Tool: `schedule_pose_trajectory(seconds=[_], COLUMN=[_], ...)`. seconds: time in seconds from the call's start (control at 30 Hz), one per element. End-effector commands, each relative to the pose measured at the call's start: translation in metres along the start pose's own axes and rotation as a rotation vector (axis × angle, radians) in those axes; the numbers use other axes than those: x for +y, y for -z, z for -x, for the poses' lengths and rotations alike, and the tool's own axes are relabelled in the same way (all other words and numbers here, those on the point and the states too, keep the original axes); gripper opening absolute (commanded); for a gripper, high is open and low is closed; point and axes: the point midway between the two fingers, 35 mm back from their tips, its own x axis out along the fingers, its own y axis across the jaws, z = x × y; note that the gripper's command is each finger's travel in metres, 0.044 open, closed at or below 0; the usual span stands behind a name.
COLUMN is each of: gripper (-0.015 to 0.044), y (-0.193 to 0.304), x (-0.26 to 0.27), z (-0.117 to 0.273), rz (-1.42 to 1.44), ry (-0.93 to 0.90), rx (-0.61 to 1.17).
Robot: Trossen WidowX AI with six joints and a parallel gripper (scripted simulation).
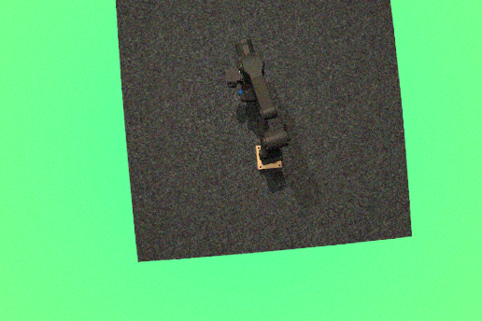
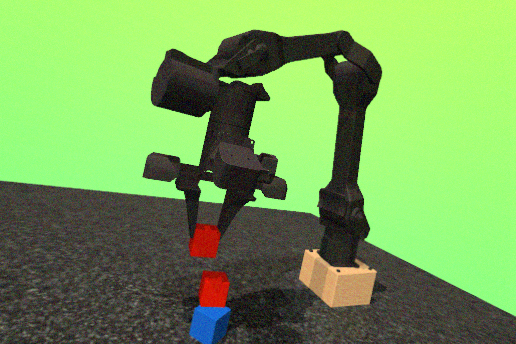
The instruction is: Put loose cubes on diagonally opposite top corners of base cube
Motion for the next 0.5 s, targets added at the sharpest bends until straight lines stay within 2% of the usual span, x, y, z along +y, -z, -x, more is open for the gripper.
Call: schedule_pose_trajectory(seconds=[0.0, 0.47], gripper=[0.0105, 0.0105], y=[-0.011, -0.041], x=[0.008, 0.027], z=[-0.002, -0.004], rz=[-0.006, -0.013], ry=[-0.005, -0.005], rx=[0.005, 0.001])
